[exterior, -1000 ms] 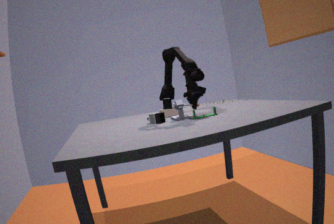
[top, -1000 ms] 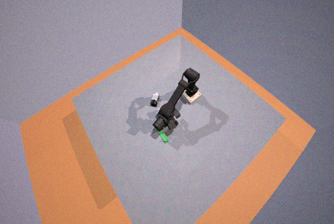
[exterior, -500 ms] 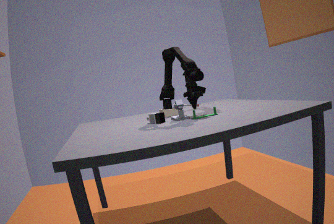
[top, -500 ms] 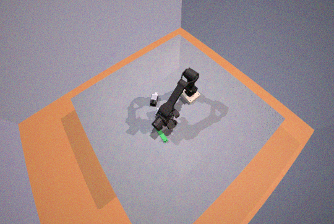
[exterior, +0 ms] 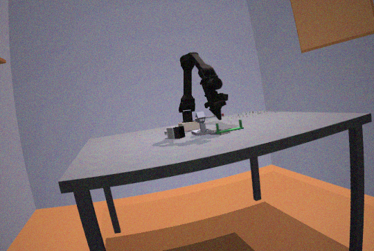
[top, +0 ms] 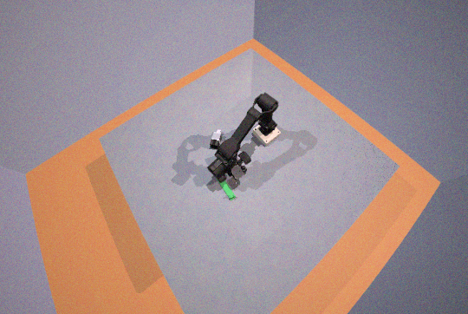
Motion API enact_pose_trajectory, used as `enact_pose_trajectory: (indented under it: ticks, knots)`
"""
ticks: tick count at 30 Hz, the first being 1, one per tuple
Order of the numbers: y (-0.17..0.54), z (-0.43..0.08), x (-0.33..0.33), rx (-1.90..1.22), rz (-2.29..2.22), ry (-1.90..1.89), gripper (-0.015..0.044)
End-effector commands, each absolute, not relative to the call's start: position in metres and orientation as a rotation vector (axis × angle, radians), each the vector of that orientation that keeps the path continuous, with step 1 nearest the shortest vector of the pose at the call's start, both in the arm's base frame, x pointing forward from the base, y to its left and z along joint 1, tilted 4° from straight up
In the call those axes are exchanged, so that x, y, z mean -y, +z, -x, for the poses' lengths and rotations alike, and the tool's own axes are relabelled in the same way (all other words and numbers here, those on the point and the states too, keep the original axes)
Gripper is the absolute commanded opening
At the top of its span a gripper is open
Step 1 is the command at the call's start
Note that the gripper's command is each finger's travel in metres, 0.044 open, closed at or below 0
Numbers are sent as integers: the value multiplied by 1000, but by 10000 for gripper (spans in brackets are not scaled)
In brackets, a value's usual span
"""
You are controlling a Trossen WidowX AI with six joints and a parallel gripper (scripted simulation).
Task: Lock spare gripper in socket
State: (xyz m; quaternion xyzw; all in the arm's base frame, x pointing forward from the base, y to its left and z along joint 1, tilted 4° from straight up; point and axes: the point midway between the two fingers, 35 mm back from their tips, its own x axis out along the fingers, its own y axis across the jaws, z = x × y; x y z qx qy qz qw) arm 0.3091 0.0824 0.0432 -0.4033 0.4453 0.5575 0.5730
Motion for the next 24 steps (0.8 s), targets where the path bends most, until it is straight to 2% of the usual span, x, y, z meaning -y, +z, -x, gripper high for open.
enact_pose_trajectory:
  ticks: [1, 24]
  knots:
    - [46, -308, -86, -1017, 928, 1324, 0]
    - [53, -312, -99, -1017, 910, 1335, 0]
